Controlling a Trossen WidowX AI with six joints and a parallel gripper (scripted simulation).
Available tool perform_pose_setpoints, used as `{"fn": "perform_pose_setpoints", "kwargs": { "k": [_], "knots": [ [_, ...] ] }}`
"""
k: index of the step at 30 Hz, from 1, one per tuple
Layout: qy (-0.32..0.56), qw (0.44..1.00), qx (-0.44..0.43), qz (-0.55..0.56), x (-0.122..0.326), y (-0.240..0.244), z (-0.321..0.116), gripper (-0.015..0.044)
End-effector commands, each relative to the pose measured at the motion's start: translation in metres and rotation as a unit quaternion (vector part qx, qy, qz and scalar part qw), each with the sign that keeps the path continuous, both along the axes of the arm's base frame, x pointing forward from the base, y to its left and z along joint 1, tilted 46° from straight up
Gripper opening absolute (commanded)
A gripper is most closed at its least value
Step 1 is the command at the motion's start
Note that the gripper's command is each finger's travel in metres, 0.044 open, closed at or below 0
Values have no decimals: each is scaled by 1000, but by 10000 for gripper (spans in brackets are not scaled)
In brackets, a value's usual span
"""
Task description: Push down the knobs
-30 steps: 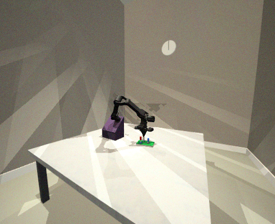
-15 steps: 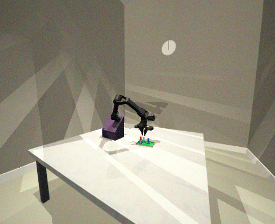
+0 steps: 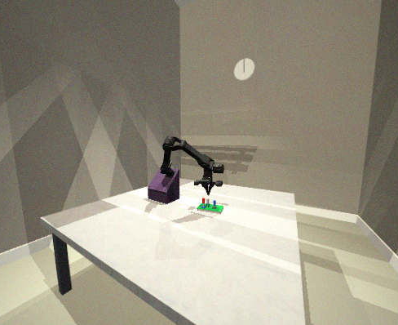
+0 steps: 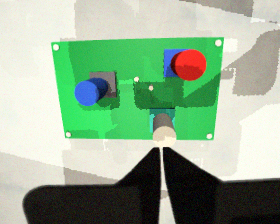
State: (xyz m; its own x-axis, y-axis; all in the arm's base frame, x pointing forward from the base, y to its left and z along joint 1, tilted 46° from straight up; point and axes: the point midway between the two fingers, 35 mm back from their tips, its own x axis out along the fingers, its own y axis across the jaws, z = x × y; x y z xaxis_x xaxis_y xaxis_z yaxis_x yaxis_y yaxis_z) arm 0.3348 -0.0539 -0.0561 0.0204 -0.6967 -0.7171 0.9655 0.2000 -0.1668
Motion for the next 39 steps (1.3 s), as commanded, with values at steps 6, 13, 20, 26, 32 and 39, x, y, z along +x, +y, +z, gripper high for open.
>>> {"fn": "perform_pose_setpoints", "kwargs": {
  "k": [6,13,20,26,32,39],
  "knots": [
    [104,989,-2,106,5,1,2,0],
    [186,964,-5,190,9,1,4,0],
    [266,925,-8,272,12,1,6,0],
    [333,880,-10,339,16,2,8,0],
    [395,826,-13,402,19,2,10,0],
    [463,752,-15,470,22,2,12,0]
  ]
}}
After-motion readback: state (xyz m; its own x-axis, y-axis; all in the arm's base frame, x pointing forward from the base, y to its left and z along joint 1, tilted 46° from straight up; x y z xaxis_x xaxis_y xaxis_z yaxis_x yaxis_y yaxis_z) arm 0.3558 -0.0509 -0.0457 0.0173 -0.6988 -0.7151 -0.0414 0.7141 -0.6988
